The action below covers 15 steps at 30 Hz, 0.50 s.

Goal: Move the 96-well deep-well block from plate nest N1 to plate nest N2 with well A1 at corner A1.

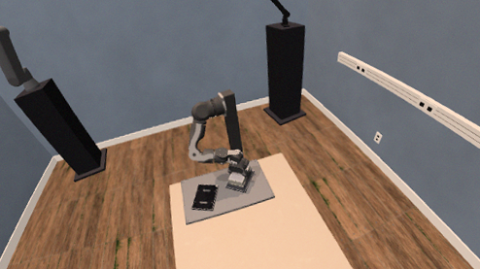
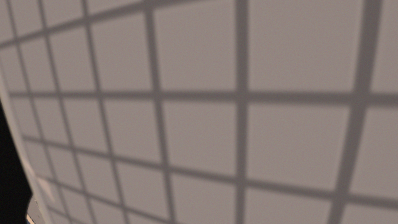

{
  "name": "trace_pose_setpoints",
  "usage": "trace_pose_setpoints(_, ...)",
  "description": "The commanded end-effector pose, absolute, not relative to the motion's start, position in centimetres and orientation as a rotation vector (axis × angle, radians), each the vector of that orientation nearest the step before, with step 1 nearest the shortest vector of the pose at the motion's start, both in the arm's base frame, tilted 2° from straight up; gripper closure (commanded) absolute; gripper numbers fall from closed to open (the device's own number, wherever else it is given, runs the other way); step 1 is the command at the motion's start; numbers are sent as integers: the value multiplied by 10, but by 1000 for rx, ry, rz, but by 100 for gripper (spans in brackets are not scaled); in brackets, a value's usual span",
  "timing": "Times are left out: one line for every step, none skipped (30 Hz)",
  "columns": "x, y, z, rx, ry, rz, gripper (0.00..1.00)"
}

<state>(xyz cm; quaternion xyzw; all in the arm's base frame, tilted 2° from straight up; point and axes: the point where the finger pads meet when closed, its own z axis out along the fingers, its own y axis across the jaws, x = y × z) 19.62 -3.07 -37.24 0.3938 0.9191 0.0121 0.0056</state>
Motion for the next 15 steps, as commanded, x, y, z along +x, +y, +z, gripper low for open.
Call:
trace_pose_setpoints(197, -30, -370, 1235, 2876, 42, 100)
trace_pose_setpoints(196, -30, -371, 1235, 2877, 41, 100)
trace_pose_setpoints(196, -30, -371, 1235, 2877, 41, 100)
trace_pose_setpoints(196, -30, -371, 1236, 2877, 41, 100)
trace_pose_setpoints(195, -30, -371, 1236, 2878, 41, 100)
trace_pose_setpoints(195, -30, -372, 1236, 2878, 41, 100)
trace_pose_setpoints(195, -30, -372, 1236, 2878, 41, 100)
trace_pose_setpoints(195, -30, -372, 1236, 2878, 41, 100)
trace_pose_setpoints(195, -30, -372, 1236, 2878, 41, 100)
trace_pose_setpoints(195, -30, -372, 1236, 2878, 41, 100)
trace_pose_setpoints(195, -30, -372, 1236, 2878, 41, 100)
trace_pose_setpoints(195, -30, -372, 1236, 2878, 41, 100)
trace_pose_setpoints(195, -30, -372, 1236, 2878, 41, 100)
trace_pose_setpoints(195, -30, -372, 1236, 2878, 41, 100)
trace_pose_setpoints(195, -30, -372, 1236, 2878, 41, 100)
